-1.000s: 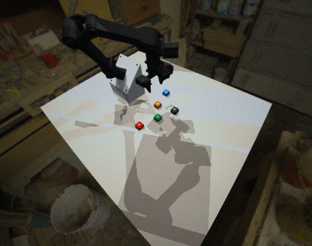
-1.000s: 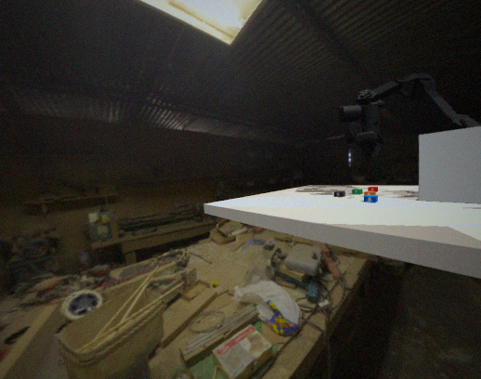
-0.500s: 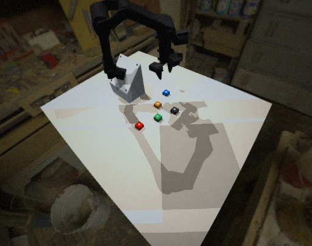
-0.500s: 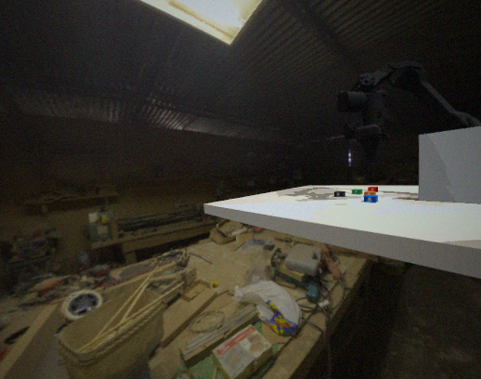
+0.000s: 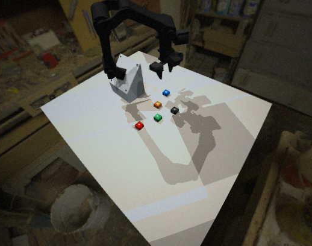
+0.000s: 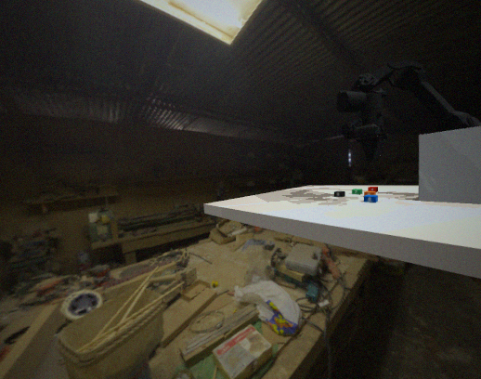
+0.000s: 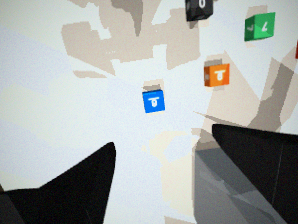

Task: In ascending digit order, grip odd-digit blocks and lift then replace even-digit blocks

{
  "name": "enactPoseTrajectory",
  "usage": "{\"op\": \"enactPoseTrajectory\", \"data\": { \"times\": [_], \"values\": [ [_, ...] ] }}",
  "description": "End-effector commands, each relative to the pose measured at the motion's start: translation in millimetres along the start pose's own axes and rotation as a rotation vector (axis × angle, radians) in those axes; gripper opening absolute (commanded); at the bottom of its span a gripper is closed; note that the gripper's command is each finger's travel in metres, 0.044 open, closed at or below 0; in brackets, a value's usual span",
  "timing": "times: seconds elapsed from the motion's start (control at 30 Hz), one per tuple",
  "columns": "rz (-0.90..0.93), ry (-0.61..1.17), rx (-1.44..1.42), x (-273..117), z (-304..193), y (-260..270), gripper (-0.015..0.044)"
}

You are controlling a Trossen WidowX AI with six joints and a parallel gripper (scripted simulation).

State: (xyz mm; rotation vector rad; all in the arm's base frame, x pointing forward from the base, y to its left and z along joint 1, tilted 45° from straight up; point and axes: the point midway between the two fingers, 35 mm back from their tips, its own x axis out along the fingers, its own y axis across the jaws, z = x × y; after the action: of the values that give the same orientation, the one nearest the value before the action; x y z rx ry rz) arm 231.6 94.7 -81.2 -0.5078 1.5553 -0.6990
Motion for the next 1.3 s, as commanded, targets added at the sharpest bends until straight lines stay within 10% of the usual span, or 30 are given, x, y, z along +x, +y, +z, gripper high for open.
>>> {"op": "enactPoseTrajectory", "data": {
  "times": [0.0, 0.3, 1.03, 1.27],
  "values": [
    [0.010, -0.001, 0.002, -3, 26, -10, 0.0400],
    [-0.007, -0.003, 0.009, 0, 132, -102, 0.0400],
    [-0.007, -0.003, 0.009, 0, 131, -105, 0.0400],
    [-0.011, -0.001, 0.007, 0, 100, -176, 0.0400]
  ]
}}
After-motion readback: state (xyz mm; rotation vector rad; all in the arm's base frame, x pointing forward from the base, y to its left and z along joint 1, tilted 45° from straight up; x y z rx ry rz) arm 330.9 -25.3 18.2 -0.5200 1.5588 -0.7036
